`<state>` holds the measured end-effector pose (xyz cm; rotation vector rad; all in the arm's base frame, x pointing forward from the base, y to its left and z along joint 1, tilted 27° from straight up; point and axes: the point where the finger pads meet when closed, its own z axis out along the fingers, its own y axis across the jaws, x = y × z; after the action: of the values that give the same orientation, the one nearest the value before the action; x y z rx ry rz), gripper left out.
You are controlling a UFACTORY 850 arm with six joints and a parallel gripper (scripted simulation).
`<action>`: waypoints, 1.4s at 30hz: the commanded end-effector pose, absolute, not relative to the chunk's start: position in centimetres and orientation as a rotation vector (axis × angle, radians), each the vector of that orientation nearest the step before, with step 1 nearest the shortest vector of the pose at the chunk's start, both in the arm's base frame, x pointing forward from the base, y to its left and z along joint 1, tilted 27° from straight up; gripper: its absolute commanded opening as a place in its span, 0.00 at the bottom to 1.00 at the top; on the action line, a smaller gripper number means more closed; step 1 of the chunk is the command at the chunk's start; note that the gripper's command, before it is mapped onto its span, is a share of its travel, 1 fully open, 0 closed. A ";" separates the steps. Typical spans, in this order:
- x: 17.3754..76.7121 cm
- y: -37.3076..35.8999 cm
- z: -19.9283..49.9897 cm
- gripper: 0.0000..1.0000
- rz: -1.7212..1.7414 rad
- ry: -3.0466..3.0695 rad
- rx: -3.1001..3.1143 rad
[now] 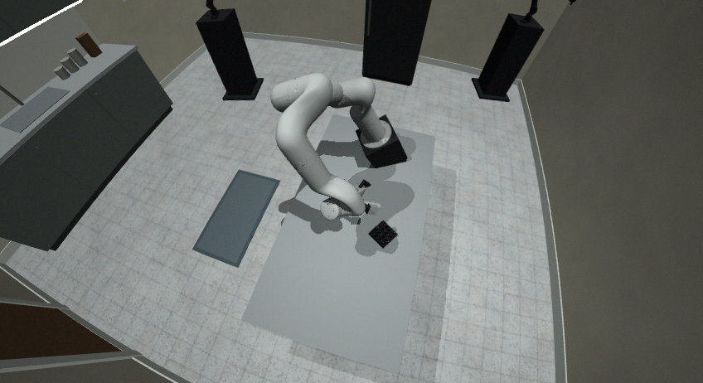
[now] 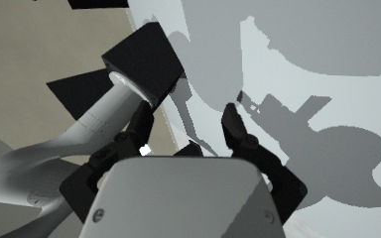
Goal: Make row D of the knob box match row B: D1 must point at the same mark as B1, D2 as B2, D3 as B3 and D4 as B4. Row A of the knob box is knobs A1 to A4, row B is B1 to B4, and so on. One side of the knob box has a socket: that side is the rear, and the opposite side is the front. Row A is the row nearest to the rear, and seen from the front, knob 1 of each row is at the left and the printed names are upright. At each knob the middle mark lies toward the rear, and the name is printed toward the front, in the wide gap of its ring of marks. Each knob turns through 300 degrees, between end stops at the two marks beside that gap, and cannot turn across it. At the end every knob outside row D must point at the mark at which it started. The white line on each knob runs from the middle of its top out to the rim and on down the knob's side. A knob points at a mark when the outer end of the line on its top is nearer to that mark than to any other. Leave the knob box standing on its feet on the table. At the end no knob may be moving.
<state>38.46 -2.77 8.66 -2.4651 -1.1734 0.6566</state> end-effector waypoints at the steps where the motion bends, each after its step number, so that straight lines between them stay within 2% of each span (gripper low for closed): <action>1: 41.9 -2.7 10.1 1.00 0.620 -1.052 -2.627; 8: 47.8 -2.2 13.5 1.00 0.485 -0.790 -2.866; 11: 48.4 -2.1 13.9 1.00 0.467 -0.758 -2.889; 13: 51.2 -1.8 16.0 1.00 0.377 -0.604 -2.982; 26: 60.0 0.0 24.9 1.00 0.002 -0.008 -3.143; 28: 60.0 0.0 24.9 1.00 0.002 -0.008 -3.143; 30: 59.2 -0.7 21.3 1.00 0.051 -0.089 -3.248; 42: 57.9 -1.3 13.3 1.00 0.105 -0.403 -3.439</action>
<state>58.03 -1.21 15.20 -3.3795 -0.3257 0.1089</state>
